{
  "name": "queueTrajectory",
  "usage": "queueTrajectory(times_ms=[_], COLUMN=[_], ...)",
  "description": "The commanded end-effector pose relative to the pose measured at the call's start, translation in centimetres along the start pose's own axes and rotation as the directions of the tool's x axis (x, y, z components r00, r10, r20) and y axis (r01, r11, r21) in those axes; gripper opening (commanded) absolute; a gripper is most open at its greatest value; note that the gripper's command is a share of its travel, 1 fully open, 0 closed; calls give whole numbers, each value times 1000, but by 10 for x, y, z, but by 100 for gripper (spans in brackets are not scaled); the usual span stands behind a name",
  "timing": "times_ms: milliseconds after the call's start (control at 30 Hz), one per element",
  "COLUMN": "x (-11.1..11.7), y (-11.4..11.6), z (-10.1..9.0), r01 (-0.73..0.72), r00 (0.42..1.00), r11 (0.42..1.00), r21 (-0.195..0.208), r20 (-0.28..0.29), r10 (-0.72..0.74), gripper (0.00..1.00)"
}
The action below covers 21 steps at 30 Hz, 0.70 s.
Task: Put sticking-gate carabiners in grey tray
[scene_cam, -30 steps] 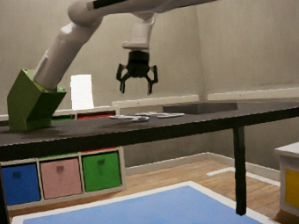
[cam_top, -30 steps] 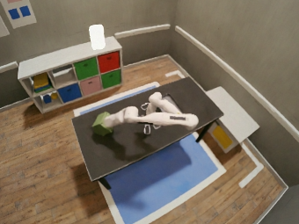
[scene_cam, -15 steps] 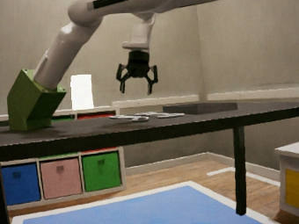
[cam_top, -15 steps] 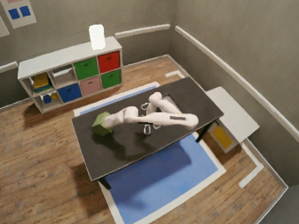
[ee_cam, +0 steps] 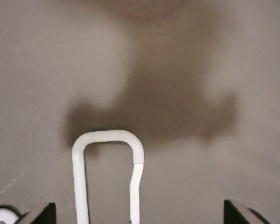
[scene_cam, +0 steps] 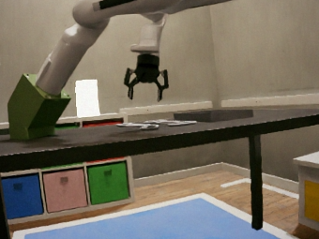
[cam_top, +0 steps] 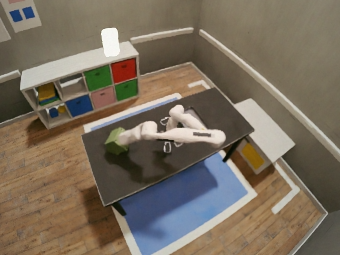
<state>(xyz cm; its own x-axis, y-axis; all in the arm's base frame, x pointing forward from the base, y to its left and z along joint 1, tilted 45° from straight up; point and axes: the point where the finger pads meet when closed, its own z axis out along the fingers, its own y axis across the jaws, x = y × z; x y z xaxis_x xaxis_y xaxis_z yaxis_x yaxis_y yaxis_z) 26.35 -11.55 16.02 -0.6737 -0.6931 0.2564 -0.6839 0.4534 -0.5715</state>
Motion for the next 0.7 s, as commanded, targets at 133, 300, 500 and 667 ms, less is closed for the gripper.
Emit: queueTrajectory(times_ms=[133,300,500,667], x=[2,2,2,0], y=[1,1,1,0], z=[0,0,0,0], r01=[-18,-18,-18,0], r00=[993,993,993,1000], r11=[988,988,988,1000], r21=[151,151,151,1], r20=[122,122,122,0], r10=[-1,-1,-1,0], gripper=[100,100,100,100])
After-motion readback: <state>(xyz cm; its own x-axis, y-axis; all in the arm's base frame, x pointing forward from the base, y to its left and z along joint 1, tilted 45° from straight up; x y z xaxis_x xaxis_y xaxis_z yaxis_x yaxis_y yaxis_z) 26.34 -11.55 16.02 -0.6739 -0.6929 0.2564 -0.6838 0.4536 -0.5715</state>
